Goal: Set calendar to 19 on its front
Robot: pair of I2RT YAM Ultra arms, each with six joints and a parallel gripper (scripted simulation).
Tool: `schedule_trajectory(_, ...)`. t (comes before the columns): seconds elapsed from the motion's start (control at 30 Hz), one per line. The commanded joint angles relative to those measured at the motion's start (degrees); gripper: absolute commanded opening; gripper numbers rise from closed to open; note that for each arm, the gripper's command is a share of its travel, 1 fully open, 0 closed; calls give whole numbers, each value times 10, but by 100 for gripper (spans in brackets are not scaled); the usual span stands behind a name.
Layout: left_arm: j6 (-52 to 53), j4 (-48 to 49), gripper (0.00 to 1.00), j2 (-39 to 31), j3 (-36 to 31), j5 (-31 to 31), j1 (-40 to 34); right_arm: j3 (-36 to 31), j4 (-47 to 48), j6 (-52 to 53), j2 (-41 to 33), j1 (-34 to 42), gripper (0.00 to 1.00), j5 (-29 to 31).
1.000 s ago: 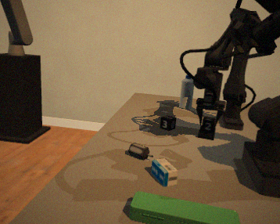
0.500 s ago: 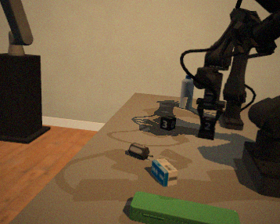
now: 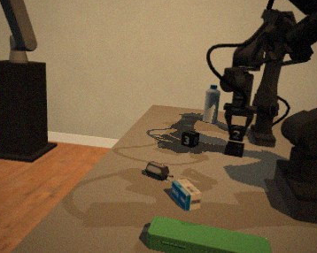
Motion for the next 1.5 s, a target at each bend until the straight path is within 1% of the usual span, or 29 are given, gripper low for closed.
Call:
schedule_trajectory(0.0, -1, -9, 100, -7, 0, 12, -5, 42, -50, -6, -26, 1, 40, 1)
schedule_trajectory(0.13, -1, -9, 100, -7, 0, 12, -5, 40, -33, 30, -27, 10, 40, 8)
schedule_trajectory(0.2, -1, -9, 100, -7, 0, 12, -5, 40, -33, 30, -27, 10, 40, 8)
schedule_trajectory(0.27, -1, -9, 100, -7, 0, 12, -5, 39, -10, 60, -29, 25, 40, 9)
schedule_trajectory(0.47, -1, -9, 100, -7, 0, 12, -5, 20, 54, 177, -37, 151, 40, 11)
schedule_trajectory(0.57, -1, -9, 100, -7, 0, 12, -5, 12, 31, 201, -19, 204, 40, -24)
schedule_trajectory(0.7, -1, -9, 100, -7, 0, 12, -5, -6, 61, 258, 8, 251, 40, -2)
schedule_trajectory(0.77, -1, -9, 100, -7, 0, 12, -5, -6, 61, 258, 8, 251, 40, -2)
schedule_trajectory(0.83, -1, -9, 100, -7, 0, 12, -5, -16, 72, 285, 22, 275, 40, 3)
schedule_trajectory(1.0, -1, -9, 100, -7, 0, 12, -5, -27, 79, 304, 37, 300, 40, 7)
schedule_trajectory(1.07, -1, -9, 100, -7, 0, 12, -5, -22, 72, 299, 39, 303, 40, 7)
schedule_trajectory(1.13, -1, -9, 100, -7, 0, 12, -5, -21, 72, 318, 35, 302, 40, 6)
schedule_trajectory(1.27, -1, -9, 100, -7, 0, 12, -5, -21, 72, 411, 36, 297, 40, 2)
schedule_trajectory(1.33, -1, -9, 100, -7, 0, 12, -5, -21, 72, 411, 36, 297, 40, 2)
schedule_trajectory(1.47, -1, -9, 100, -7, 0, 12, -5, -17, 71, 537, 38, 294, 40, -1)
